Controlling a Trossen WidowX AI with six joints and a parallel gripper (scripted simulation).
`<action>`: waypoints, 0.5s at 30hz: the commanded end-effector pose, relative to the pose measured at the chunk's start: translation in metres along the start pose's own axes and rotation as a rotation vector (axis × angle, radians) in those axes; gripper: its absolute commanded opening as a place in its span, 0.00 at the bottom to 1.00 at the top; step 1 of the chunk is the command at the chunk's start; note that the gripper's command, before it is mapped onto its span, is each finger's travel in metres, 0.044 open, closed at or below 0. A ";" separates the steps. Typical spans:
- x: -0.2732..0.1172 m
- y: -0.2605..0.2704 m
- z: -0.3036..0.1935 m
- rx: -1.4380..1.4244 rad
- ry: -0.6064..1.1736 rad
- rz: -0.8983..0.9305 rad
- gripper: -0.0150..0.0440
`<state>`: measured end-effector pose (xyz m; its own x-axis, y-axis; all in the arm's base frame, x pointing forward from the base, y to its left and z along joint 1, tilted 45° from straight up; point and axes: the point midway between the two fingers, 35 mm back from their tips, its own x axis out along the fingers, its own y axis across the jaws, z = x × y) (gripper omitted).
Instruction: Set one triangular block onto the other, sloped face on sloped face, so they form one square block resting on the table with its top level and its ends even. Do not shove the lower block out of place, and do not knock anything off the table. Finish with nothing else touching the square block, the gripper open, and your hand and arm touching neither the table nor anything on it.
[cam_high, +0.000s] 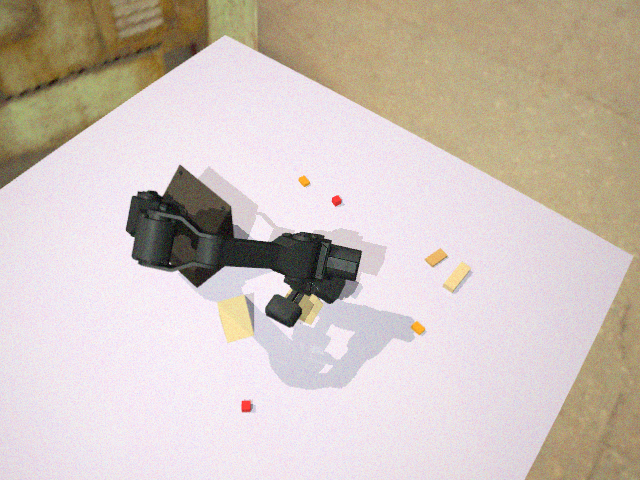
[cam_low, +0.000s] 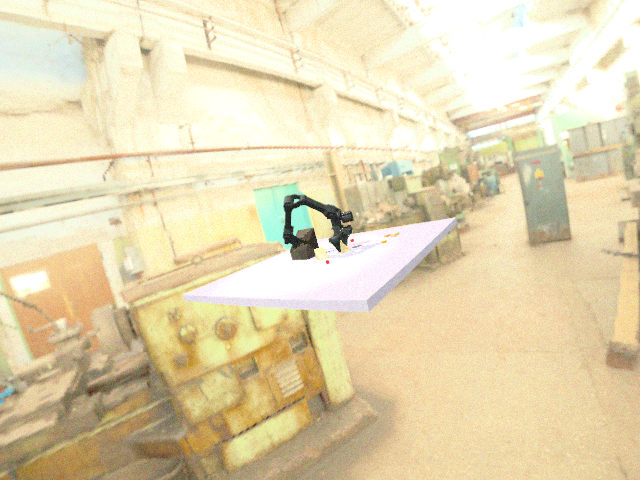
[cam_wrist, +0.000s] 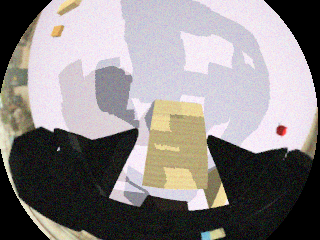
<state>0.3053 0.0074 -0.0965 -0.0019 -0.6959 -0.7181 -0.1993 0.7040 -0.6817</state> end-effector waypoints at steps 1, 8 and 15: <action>0.003 0.000 -0.003 -0.008 0.003 -0.006 0.91; 0.003 0.000 -0.003 -0.008 0.003 -0.006 0.70; 0.003 0.000 -0.003 -0.008 0.003 -0.006 0.59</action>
<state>0.3036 0.0052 -0.0979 -0.0029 -0.6989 -0.7152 -0.2025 0.7008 -0.6840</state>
